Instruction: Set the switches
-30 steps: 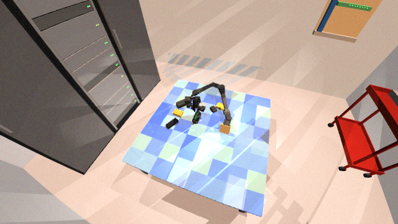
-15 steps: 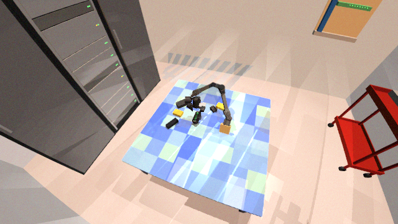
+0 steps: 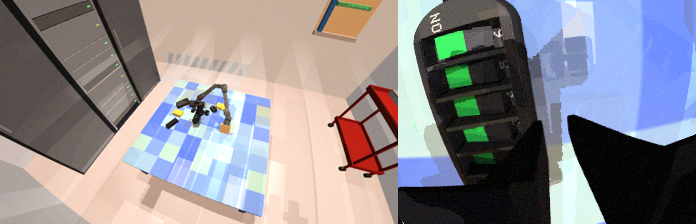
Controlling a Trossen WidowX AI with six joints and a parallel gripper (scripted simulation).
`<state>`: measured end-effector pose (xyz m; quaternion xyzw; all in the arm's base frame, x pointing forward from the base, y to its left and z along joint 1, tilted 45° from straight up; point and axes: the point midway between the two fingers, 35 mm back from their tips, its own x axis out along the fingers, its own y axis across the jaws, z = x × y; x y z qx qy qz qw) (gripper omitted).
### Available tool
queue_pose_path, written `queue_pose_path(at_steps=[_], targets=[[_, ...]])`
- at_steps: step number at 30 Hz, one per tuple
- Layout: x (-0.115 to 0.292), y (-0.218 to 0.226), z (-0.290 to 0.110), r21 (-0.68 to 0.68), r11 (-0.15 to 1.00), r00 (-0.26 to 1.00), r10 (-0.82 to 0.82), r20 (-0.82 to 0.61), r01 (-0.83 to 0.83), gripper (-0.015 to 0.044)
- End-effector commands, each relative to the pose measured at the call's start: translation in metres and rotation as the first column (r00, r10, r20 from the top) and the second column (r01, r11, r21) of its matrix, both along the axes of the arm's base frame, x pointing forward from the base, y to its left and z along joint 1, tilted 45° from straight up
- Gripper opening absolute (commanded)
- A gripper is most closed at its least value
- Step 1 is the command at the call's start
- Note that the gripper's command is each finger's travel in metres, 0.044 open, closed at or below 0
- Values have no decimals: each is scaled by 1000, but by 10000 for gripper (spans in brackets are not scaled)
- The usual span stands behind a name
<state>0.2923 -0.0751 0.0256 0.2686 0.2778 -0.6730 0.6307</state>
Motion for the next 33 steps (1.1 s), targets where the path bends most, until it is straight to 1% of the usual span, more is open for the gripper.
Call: queue_pose_path(at_steps=[1, 24, 26, 30, 33], targets=[[-4, -2, -1, -2, 1000, 1000, 6, 0, -6, 0], [-2, -2, 0, 1, 1000, 1000, 2, 4, -2, 0], [-1, 4, 5, 2, 1000, 1000, 3, 3, -3, 52], [0, 32, 33, 3, 1000, 1000, 2, 3, -2, 157], [0, 33, 35, 3, 1000, 1000, 2, 3, -2, 236]])
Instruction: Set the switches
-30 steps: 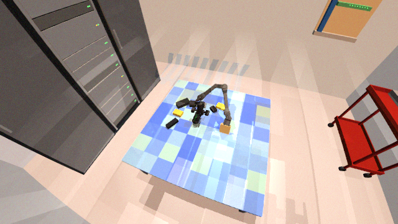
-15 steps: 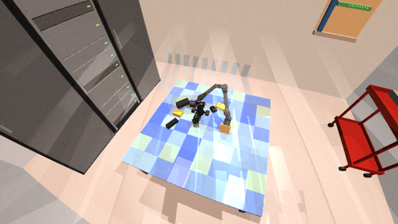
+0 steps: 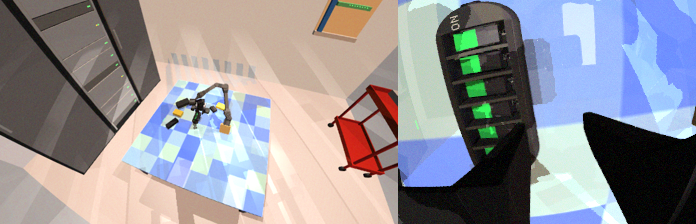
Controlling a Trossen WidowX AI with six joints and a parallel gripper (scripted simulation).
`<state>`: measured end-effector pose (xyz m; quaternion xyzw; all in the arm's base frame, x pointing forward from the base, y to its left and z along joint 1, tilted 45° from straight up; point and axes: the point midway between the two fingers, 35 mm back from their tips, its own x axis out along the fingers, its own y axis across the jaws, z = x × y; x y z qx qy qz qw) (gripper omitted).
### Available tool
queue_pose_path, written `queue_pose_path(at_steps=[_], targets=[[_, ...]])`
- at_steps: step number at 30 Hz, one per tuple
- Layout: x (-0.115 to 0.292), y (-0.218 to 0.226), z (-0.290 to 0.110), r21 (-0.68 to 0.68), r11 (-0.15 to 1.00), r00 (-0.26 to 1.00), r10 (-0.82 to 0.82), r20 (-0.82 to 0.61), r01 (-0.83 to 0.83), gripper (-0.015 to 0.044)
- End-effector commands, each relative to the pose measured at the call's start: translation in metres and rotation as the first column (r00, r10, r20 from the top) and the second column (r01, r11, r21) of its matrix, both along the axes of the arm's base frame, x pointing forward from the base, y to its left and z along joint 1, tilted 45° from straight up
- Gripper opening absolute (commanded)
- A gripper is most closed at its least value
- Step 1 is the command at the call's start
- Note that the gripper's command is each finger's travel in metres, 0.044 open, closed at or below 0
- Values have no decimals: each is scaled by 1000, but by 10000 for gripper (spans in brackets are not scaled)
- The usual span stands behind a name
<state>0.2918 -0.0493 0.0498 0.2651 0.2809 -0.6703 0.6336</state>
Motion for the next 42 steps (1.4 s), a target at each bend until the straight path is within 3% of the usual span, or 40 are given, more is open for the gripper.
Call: queue_pose_path(at_steps=[1, 4, 17, 31, 42], targets=[[1, 7, 11, 3, 1000, 1000, -9, 9, 9, 263], [1, 7, 11, 4, 1000, 1000, -9, 9, 9, 341], [1, 7, 11, 4, 1000, 1000, -9, 9, 9, 0], [1, 7, 11, 4, 1000, 1000, -9, 9, 9, 0], [1, 7, 10, 1, 1000, 1000, -5, 6, 5, 289]])
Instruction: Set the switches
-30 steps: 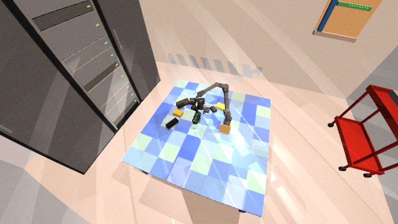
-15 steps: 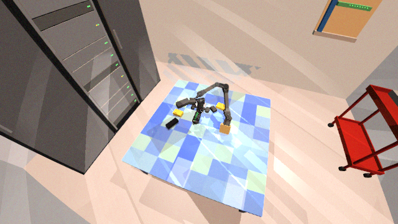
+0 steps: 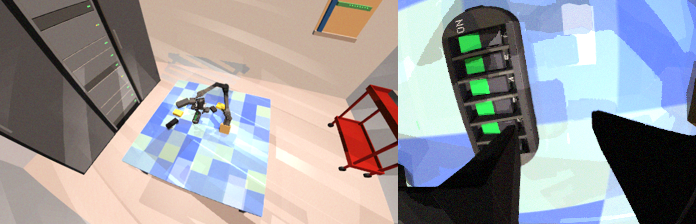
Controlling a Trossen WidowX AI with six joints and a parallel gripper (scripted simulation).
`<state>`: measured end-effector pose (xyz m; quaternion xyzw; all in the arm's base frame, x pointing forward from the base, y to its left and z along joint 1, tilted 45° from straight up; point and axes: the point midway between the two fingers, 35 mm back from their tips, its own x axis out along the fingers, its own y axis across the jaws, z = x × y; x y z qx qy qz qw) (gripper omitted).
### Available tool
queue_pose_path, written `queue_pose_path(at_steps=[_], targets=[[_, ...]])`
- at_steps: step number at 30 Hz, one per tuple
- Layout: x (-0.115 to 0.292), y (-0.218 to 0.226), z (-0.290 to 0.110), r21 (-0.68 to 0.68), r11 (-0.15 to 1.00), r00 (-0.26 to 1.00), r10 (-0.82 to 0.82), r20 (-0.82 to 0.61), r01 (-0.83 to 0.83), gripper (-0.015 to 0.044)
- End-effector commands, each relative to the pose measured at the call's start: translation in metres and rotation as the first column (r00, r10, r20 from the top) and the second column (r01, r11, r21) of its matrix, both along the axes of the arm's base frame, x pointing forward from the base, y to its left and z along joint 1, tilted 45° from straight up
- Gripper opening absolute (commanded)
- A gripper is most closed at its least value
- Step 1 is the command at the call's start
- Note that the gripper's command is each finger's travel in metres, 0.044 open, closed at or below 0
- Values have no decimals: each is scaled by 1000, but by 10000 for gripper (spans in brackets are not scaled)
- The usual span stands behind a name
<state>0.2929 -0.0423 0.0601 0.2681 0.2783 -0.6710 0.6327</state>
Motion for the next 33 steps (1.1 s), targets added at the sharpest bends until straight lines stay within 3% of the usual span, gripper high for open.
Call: queue_pose_path(at_steps=[1, 6, 8, 25, 33], targets=[[0, 0, 0, 0, 1000, 1000, 0, -1, 0, 315], [0, 0, 0, 0, 1000, 1000, 0, -1, 0, 440], [0, 0, 0, 0, 1000, 1000, 0, -1, 0, 440], [85, -2, -46, -7, 988, 977, -151, -149, 152, 0], [102, -6, -73, -18, 978, 958, -205, -200, 206, 0]])
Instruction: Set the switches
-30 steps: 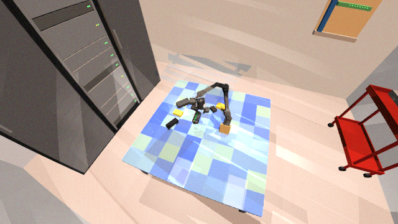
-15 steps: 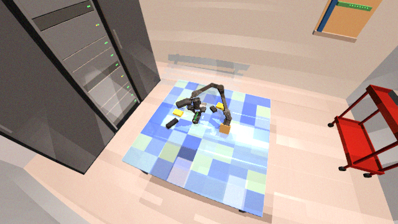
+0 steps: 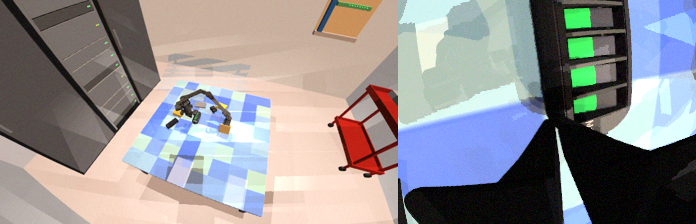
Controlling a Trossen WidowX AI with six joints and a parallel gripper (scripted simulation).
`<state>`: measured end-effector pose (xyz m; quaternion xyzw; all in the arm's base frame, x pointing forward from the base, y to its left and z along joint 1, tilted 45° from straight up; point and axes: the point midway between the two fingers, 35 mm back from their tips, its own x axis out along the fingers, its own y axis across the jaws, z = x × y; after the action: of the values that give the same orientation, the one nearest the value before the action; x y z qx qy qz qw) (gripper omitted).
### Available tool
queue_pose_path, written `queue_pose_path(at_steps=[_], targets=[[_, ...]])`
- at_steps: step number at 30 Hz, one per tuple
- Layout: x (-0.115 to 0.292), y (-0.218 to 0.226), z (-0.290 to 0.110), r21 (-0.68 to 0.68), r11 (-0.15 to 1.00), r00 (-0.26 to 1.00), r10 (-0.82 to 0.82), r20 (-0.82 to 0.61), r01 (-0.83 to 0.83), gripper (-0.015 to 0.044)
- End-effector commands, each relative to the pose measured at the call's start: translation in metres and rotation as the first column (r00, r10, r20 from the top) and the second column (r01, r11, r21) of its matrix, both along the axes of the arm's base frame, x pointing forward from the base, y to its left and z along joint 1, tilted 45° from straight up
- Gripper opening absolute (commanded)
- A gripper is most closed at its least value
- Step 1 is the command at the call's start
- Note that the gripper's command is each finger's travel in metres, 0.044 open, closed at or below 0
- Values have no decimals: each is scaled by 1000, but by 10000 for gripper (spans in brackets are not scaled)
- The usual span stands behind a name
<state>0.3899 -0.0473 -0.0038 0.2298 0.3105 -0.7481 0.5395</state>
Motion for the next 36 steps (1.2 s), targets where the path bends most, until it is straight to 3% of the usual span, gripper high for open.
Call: queue_pose_path(at_steps=[1, 36], targets=[[5, -1, -9, 1, 1000, 1000, -24, -17, 24, 0], [4, -36, -44, -1, 1000, 1000, -24, -17, 24, 0]])
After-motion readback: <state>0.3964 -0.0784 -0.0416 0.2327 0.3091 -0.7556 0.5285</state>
